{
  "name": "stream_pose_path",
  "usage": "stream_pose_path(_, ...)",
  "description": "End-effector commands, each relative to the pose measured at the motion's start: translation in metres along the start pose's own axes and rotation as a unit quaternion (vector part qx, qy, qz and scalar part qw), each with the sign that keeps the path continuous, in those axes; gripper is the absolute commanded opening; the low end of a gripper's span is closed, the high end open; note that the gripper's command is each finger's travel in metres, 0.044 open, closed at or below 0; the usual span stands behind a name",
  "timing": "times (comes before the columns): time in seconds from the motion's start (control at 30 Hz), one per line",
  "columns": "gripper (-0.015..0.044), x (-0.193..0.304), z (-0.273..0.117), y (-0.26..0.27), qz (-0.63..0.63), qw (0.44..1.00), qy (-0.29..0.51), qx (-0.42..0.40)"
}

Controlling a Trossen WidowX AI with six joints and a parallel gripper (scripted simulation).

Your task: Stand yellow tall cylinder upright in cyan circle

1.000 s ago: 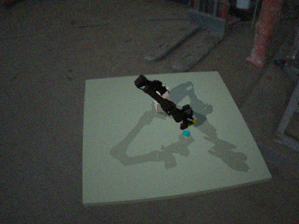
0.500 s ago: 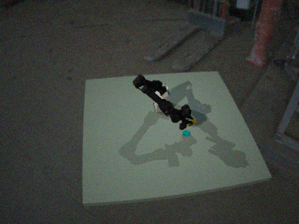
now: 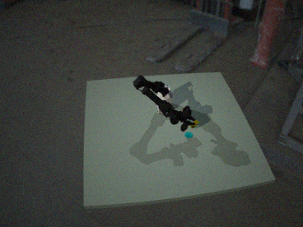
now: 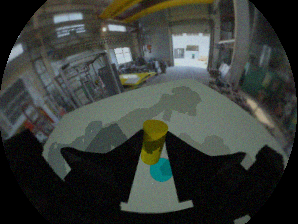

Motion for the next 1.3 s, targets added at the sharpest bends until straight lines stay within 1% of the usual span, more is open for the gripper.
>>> stream_pose_path(0.0, 0.0105, 0.002, -0.003, 0.002, -0.009, 1.000, -0.020, 0.001)
stream_pose_path(1.27, 0.0105, 0.020, -0.027, 0.008, -0.074, 0.985, -0.151, 0.040)
Point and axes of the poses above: the point midway between the two fingers, 35 mm back from their tips, its own z axis out along the fingers, its own y axis across the jaws, x = y × z, the point moved 8 cm from there along -z, back along the fingers, and after that the axes turned 6 degrees about z, right-handed, at the moved point
